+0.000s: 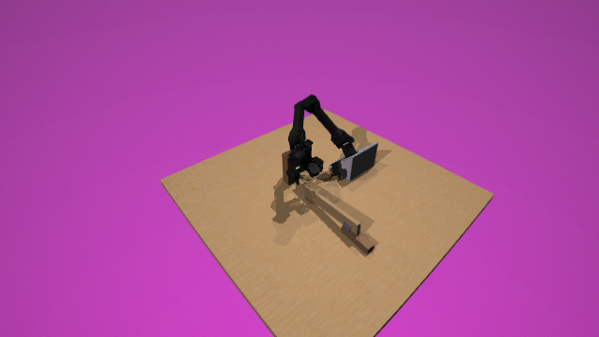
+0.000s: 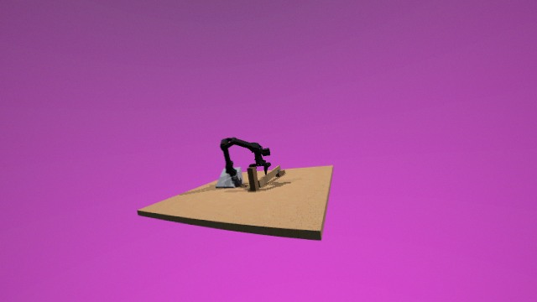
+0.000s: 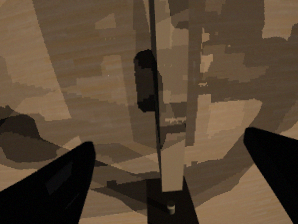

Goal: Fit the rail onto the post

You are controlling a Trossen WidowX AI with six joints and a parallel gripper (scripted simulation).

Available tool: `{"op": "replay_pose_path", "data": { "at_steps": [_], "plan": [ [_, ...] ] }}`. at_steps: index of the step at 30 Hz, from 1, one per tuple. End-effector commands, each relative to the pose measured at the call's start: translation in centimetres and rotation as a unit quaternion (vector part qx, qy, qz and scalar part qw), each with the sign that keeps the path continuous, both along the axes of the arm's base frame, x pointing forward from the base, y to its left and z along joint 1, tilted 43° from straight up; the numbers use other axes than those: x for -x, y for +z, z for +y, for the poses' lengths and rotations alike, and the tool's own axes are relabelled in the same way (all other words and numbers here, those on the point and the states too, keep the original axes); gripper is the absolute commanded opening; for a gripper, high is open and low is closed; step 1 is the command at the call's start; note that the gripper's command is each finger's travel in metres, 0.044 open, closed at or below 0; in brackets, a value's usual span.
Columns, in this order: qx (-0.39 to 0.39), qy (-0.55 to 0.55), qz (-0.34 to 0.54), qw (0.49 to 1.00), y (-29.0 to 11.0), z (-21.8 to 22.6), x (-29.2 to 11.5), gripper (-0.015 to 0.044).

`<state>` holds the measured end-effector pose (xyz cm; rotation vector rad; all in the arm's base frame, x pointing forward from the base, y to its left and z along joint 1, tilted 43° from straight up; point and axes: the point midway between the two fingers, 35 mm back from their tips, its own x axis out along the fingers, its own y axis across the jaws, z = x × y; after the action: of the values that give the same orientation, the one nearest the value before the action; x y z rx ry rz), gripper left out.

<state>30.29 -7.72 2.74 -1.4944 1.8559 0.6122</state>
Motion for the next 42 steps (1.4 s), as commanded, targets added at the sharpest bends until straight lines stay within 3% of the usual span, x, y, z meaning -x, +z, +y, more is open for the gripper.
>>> {"op": "replay_pose_path", "data": {
  "at_steps": [1,42],
  "plan": [
    [0.006,-0.003,-0.001,1.0,-0.1,-0.3,-0.2,0.044],
    [0.007,-0.003,-0.001,1.0,-4.9,-4.7,0.5,0.044]
  ]
}}
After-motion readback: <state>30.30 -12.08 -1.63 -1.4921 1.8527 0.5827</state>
